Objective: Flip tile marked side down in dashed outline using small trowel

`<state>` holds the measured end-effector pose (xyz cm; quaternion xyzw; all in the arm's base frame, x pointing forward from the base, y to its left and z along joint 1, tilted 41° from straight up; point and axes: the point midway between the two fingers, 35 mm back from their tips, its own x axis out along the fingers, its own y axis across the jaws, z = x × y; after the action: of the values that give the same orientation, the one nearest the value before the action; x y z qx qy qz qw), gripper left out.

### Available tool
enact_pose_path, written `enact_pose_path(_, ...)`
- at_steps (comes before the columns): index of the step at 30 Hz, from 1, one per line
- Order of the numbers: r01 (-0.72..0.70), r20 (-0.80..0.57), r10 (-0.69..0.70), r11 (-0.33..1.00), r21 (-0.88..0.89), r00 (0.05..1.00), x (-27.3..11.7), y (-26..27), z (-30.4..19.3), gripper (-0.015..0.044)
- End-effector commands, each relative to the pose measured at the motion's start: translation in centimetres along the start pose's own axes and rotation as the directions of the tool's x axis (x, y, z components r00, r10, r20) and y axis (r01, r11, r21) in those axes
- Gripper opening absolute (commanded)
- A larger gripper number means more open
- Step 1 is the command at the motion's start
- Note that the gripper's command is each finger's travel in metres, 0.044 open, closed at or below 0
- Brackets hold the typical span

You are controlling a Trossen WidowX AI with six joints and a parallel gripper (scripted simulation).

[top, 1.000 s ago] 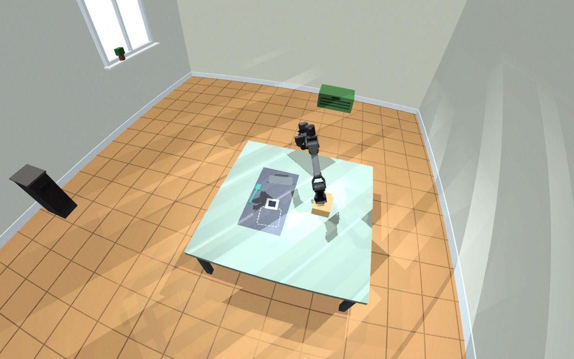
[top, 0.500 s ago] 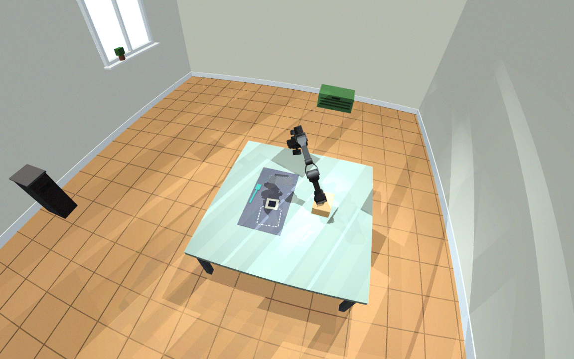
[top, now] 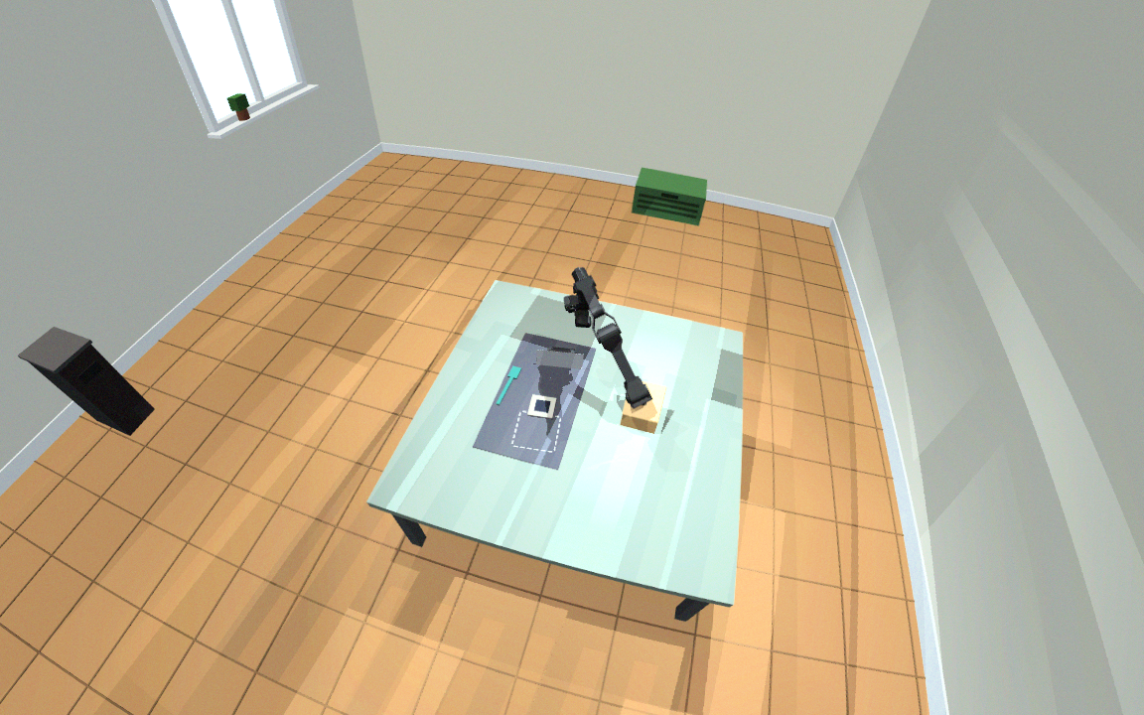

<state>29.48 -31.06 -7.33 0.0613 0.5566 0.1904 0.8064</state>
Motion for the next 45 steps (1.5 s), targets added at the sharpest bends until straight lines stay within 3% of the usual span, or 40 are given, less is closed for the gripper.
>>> enact_pose_path(1, -0.097, -0.041, 0.100, 0.993, 0.060, 0.994, 3.8, 1.3, -0.7, 0.0100)
enact_pose_path(10, -0.282, -0.146, 0.315, 0.937, 0.207, 0.938, 11.6, 5.5, -3.5, 0.0100)
enact_pose_path(45, -0.288, -0.147, 0.322, 0.934, 0.212, 0.935, 12.5, 9.9, -2.9, 0.0100)
